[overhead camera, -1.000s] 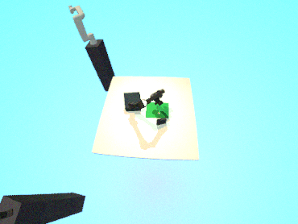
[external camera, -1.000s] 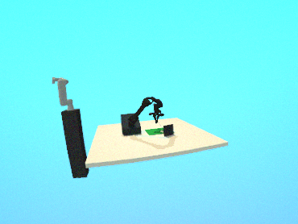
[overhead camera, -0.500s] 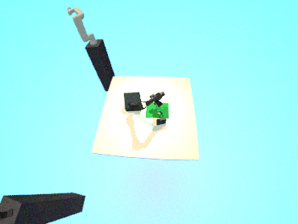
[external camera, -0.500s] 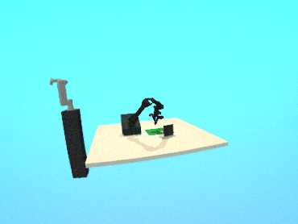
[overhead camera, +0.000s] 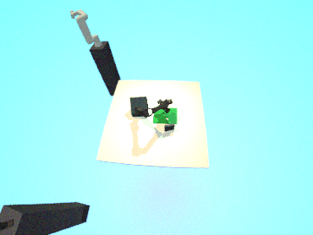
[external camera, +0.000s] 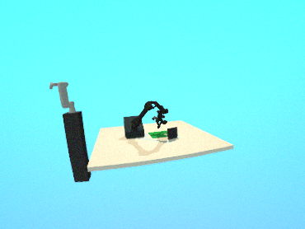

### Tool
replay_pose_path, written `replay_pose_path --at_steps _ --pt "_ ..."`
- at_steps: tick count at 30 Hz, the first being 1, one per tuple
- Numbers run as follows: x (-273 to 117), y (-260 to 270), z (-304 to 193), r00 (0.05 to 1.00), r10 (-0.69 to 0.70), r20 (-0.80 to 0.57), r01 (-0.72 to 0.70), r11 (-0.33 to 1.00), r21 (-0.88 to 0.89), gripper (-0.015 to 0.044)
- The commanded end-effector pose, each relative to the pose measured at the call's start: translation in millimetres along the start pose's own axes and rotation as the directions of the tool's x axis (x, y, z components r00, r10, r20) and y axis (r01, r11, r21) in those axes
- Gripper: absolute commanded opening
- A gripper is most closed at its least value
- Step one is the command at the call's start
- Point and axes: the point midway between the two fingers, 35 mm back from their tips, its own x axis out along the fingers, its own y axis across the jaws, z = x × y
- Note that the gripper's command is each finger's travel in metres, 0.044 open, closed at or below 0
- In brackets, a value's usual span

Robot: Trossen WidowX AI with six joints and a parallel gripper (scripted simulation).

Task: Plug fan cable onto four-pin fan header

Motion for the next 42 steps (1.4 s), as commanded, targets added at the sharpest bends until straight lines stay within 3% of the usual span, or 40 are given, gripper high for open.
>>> replay_pose_path --at_steps 1,42 --pt "4.2 1.4 -0.5 0.999 0.032 0.042 -0.032 0.999 -0.003 0.0000" --pt "19.3 -2.7 -0.3 0.873 0.149 0.465 -0.137 0.989 -0.060 0.0000"
